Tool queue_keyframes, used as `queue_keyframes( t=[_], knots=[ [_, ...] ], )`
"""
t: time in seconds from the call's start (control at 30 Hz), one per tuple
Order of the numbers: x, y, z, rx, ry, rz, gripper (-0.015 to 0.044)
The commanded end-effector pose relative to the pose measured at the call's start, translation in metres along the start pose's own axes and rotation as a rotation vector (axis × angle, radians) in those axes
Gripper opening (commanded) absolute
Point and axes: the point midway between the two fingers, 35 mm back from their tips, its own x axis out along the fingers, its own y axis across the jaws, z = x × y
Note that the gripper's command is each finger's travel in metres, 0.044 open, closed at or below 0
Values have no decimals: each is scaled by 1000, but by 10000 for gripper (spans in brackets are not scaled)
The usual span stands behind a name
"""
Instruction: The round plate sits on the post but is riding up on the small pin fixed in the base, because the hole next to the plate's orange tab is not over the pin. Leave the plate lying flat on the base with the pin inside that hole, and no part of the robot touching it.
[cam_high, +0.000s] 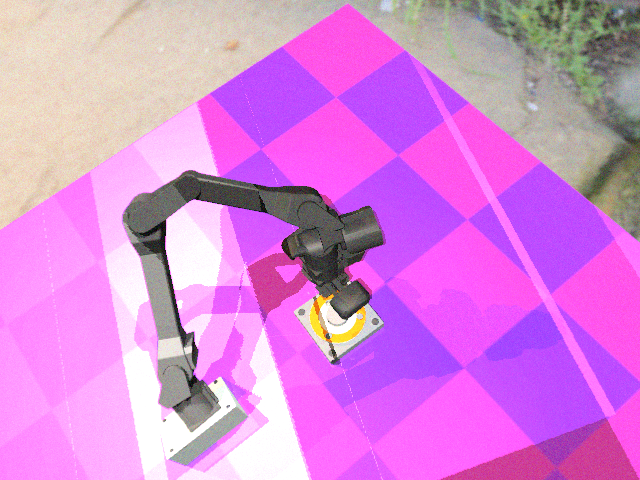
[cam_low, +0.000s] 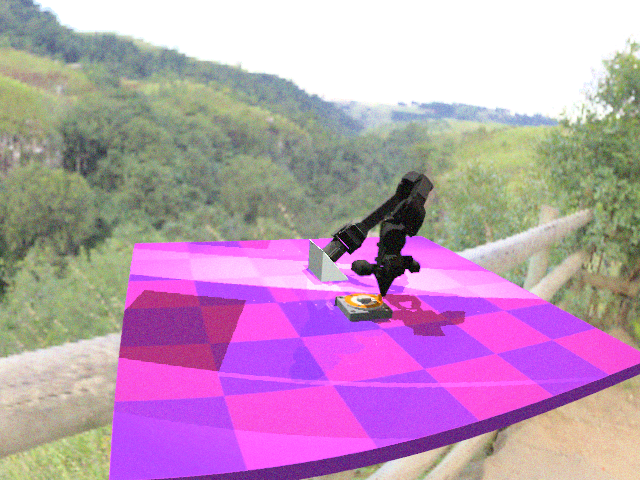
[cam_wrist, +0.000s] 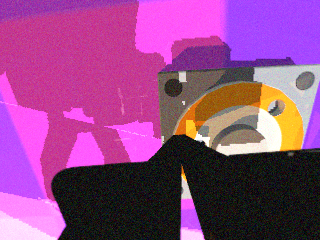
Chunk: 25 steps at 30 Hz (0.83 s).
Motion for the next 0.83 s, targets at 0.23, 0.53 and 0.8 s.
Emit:
queue_keyframes(
  t=[0.23, 0.53, 0.8],
  knots=[
    [-42, 0, -3, 4, 1, 1, 0],
    [-38, -1, -3, 13, -2, 6, 0],
    [-38, -1, -3, 13, -2, 6, 0]
  ],
)
